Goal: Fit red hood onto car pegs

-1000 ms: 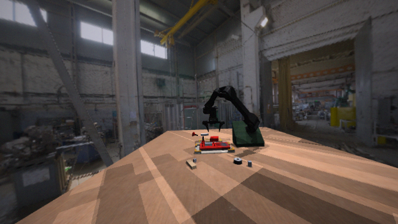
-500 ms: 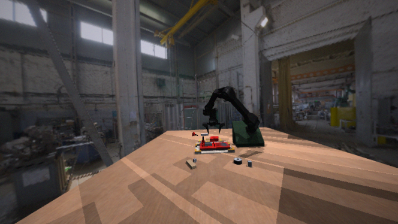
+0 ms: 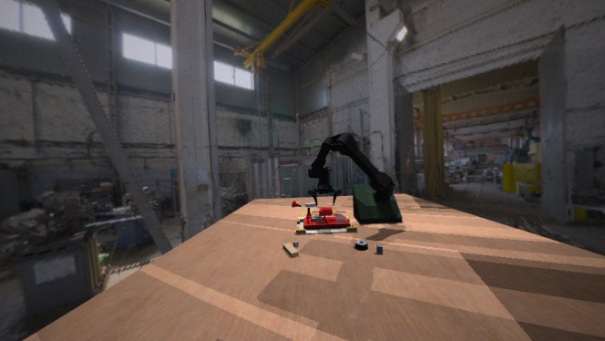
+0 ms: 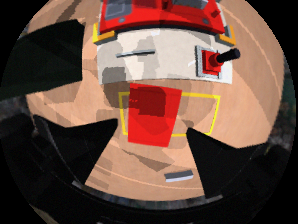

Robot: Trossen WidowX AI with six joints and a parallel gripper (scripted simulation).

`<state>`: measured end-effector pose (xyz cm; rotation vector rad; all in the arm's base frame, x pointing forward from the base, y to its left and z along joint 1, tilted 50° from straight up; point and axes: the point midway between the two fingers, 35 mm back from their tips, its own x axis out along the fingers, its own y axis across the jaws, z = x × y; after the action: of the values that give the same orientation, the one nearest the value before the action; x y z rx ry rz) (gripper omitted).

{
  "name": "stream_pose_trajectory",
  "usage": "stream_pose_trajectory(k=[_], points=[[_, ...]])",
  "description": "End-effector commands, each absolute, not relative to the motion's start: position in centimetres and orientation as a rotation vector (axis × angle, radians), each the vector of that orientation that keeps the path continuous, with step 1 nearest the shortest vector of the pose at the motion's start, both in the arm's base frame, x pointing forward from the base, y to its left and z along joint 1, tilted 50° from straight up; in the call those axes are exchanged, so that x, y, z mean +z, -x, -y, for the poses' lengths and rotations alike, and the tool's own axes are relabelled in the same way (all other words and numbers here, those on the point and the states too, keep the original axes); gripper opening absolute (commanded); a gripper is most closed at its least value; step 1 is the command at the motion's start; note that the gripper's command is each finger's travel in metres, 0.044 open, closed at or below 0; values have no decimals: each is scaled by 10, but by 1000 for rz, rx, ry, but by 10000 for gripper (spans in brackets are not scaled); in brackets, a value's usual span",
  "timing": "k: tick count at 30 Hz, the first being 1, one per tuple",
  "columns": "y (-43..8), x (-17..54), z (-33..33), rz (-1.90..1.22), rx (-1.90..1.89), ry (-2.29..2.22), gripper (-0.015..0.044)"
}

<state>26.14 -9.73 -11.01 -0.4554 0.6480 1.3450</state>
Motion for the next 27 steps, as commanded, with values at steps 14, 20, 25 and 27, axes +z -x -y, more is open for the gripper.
stream_pose_trajectory(k=[14, 20, 25, 27], points=[[-261, -121, 85, -647, 1342, 444, 440], [-261, -122, 83, -647, 1342, 444, 440], [-262, -124, 81, -647, 1342, 444, 440], [-262, -124, 81, -647, 1342, 444, 440]])
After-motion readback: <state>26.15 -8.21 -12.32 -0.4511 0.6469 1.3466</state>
